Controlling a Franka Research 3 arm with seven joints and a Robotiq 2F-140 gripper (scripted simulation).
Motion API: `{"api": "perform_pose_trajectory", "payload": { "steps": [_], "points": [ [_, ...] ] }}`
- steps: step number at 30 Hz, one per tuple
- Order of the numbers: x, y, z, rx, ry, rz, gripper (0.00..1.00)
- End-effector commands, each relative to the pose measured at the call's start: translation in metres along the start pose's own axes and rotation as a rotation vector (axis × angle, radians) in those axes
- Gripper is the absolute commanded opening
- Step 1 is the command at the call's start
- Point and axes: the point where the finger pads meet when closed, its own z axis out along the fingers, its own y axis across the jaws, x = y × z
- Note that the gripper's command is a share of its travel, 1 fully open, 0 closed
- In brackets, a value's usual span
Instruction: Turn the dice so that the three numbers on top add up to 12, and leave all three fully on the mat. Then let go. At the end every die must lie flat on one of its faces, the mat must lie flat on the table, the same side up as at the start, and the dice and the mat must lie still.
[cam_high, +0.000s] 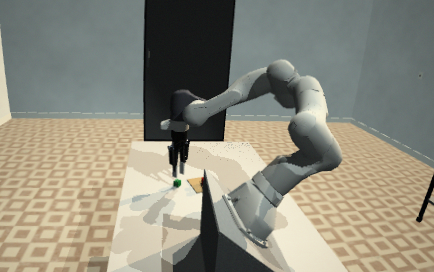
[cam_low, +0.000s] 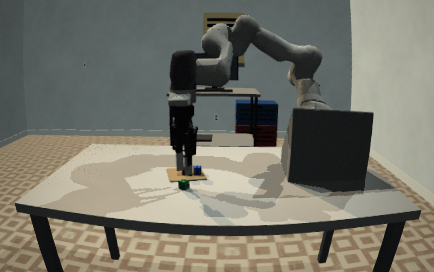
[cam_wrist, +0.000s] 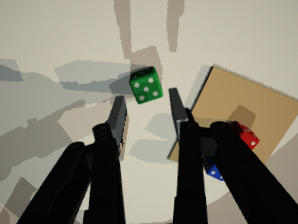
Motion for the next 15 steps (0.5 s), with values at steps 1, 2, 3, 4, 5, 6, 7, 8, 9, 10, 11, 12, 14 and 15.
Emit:
{"api": "perform_pose_trajectory", "payload": {
  "steps": [1,2,3,4,5,6,7,8,9,10,11,12,14,15],
  "points": [
    [0.003,0.000,0.004,0.001,0.009,0.004,0.28],
    [0.003,0.000,0.006,0.001,0.009,0.004,0.28],
    [0.003,0.000,0.007,0.001,0.009,0.004,0.28],
    [0.003,0.001,0.008,0.001,0.009,0.004,0.28],
    [0.003,0.001,0.010,0.001,0.009,0.004,0.28],
    [0.003,0.001,0.011,0.001,0.009,0.004,0.28],
    [0.003,0.001,0.012,0.001,0.009,0.004,0.28],
    [0.003,0.001,0.013,0.001,0.009,0.004,0.28],
    [0.003,0.001,0.014,0.001,0.009,0.004,0.28],
    [0.003,0.001,0.015,0.001,0.009,0.004,0.28],
    [0.003,0.001,0.016,0.001,0.009,0.004,0.28],
    [0.003,0.001,0.017,0.001,0.009,0.004,0.28],
    [0.003,0.001,0.018,0.001,0.009,0.004,0.28],
    [0.003,0.001,0.018,0.001,0.009,0.004,0.28]
  ]
}}
